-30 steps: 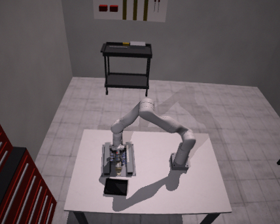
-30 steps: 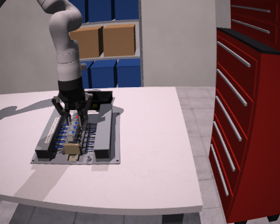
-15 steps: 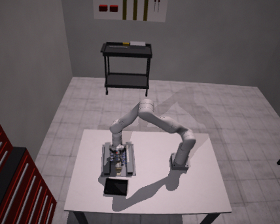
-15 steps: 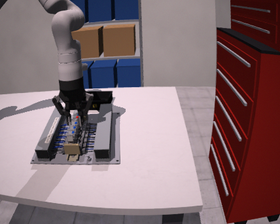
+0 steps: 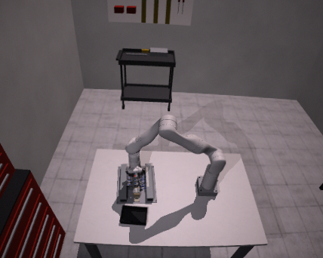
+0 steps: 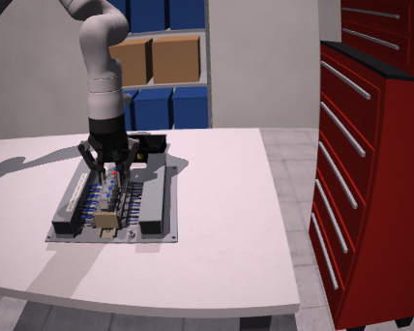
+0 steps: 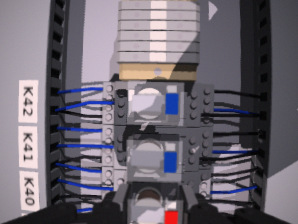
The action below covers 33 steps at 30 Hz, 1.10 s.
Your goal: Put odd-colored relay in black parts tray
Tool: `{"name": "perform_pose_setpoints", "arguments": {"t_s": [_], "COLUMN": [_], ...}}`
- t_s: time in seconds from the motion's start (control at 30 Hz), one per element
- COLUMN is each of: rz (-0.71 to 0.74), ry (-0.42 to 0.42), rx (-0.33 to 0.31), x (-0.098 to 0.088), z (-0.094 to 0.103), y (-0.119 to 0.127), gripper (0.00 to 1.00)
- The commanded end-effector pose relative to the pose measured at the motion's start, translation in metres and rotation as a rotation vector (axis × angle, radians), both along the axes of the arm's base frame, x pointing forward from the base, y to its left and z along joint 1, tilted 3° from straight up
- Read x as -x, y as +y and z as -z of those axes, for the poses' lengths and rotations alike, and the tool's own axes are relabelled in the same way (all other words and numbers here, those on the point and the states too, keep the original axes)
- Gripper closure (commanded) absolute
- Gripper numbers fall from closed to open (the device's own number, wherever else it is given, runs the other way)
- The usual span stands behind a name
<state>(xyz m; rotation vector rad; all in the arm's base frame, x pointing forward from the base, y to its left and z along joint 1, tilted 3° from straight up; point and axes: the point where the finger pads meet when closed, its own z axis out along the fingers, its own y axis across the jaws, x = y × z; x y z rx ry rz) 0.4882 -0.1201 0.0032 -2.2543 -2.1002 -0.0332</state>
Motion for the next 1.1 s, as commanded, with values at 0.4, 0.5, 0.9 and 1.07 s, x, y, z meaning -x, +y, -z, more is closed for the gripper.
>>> {"name": "perform_pose_setpoints", "arguments": {"t_s": [0.4, 0.5, 0.9, 1.07], "rz": [-0.001, 0.0, 0.002, 0.002], "ry": [0.011, -0.01, -0.036, -0.036], "rx": [-0.001, 0.0, 0.003, 0.003], "x": [-0.0012, -0.0013, -0.0012, -0.0012], "z": [-0.0011, -0.0014, -0.002, -0.002], "y": [-0.0003, -0.0002, -0.0003, -0.0003], "gripper": [1.0, 1.0, 1.0, 1.0]}}
